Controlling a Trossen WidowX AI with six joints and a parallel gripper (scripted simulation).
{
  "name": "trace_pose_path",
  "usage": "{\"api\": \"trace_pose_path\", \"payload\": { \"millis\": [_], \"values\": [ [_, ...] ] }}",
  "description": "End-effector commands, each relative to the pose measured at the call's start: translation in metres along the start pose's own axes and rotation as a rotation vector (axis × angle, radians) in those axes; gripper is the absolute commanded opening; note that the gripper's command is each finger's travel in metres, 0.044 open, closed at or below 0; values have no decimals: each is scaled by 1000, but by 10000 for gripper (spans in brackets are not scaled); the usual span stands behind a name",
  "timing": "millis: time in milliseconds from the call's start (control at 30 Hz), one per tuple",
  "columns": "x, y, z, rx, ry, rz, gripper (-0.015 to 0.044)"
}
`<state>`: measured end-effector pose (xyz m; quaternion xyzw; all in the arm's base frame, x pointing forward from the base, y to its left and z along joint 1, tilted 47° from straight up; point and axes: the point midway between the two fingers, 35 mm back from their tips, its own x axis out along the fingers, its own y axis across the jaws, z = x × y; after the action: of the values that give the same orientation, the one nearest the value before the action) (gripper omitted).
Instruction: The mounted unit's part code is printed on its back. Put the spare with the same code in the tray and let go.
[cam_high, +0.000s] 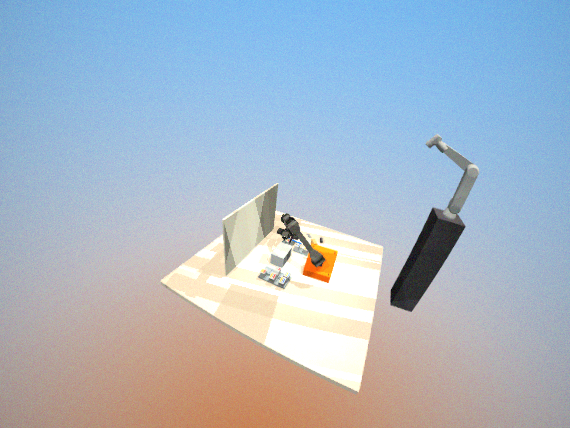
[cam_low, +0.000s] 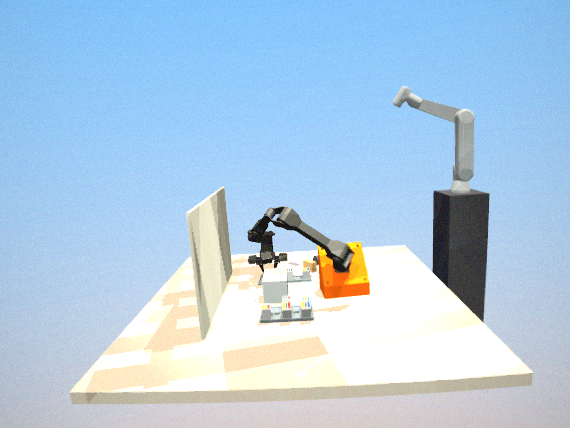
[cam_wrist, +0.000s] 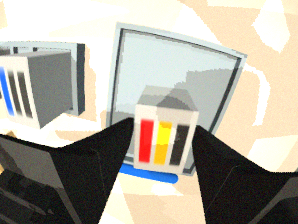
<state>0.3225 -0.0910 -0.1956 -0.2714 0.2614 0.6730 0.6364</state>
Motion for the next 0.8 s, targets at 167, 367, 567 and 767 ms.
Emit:
{"api": "trace_pose_path", "payload": {
  "millis": [167,367,567,767],
  "values": [
    [0,0,0,0,0,-1,440],
    [-81,-2,-2,4,2,-3,440],
    [-108,1,0,5,0,-3,440],
    [-108,-2,-3,6,12,-27,440]
  ]
}}
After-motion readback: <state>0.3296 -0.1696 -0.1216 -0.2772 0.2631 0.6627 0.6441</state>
